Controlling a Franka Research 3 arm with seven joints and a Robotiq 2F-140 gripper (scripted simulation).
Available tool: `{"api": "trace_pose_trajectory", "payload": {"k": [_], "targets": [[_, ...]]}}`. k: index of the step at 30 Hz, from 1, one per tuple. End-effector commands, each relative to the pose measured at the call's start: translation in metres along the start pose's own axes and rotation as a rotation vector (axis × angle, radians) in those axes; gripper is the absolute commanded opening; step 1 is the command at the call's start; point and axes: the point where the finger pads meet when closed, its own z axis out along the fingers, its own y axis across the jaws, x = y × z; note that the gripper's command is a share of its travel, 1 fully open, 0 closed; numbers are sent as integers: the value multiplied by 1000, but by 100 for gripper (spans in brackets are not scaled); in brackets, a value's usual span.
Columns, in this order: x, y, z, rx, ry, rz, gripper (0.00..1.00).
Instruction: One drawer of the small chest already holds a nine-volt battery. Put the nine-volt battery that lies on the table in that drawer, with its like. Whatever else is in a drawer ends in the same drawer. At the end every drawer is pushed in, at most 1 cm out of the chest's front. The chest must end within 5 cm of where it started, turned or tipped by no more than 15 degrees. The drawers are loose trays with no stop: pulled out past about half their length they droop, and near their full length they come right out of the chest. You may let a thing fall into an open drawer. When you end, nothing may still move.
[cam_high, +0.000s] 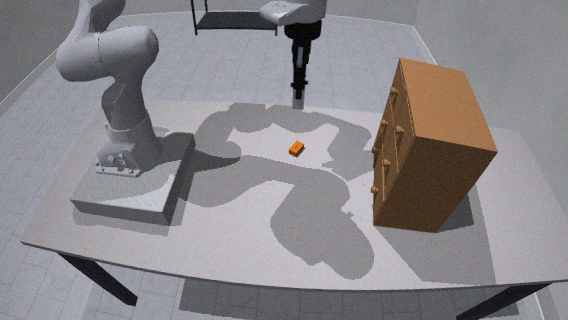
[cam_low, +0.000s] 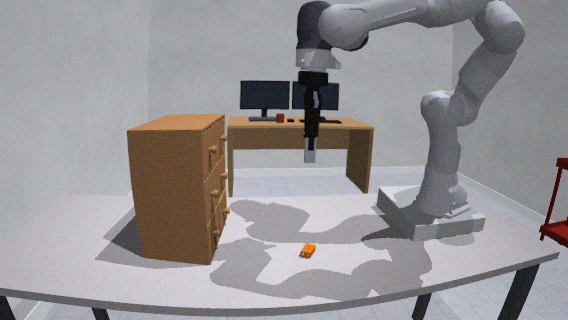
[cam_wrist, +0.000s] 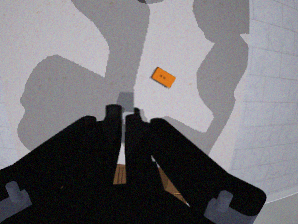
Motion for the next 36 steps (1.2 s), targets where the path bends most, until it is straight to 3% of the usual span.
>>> {"api": "trace_pose_trajectory", "payload": {"k": [1, 9, 22, 27, 32, 34, 36], "targets": [[-2, 20, 0, -9, 7, 66, 0], [-10, 67, 0, -10, 7, 68, 0], [-12, 71, 2, -9, -8, 68, 0], [-20, 71, 10, -7, -76, 68, 0], [-35, 70, 24, -3, -204, 69, 0], [-35, 70, 24, -3, -204, 69, 0], [-42, 69, 32, -1, -268, 69, 0]]}}
